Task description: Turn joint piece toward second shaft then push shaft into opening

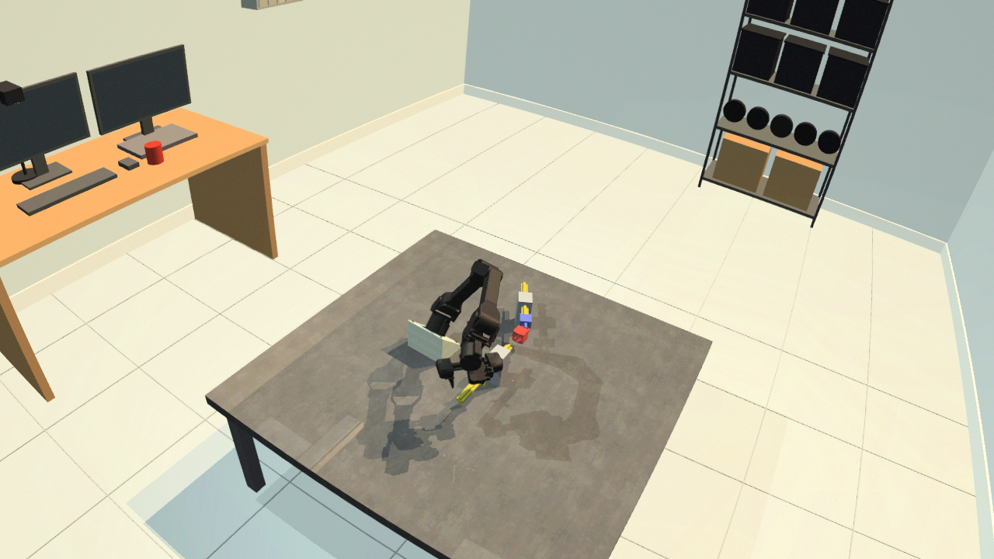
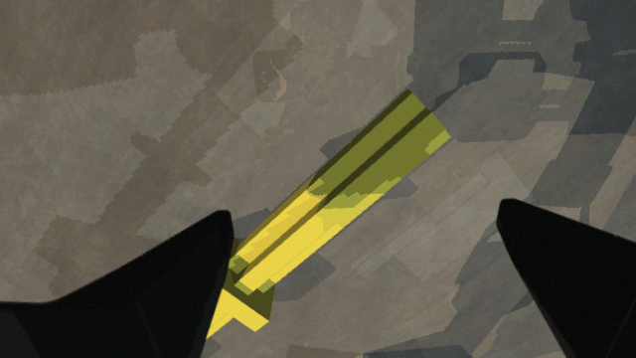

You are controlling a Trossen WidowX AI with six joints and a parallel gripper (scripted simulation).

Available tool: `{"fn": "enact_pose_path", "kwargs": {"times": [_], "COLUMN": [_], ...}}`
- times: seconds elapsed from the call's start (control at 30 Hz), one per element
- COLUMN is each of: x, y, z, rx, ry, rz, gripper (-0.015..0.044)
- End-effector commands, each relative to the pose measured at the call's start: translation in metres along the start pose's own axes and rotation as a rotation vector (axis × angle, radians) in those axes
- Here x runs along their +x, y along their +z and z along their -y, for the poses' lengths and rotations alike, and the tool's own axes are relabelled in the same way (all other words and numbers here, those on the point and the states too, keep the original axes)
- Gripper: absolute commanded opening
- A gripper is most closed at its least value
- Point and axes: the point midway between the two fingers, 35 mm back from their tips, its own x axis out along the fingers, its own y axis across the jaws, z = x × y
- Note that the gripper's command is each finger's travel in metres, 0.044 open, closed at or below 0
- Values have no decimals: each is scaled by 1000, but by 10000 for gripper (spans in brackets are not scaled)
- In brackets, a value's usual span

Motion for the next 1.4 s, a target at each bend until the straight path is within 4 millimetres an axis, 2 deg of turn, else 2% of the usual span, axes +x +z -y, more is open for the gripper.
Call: {"fn": "enact_pose_path", "kwargs": {"times": [0.0, 0.67, 0.9, 1.37], "x": [7, 37, 39, 62], "y": [-1, -2, -3, -2], "z": [-1, -1, -1, -2], "rx": [116, 807, 830, 830], "ry": [5, -3, -3, -3], "rz": [-6, -11, -11, -12], "gripper": [440, 440, 440, 440]}}
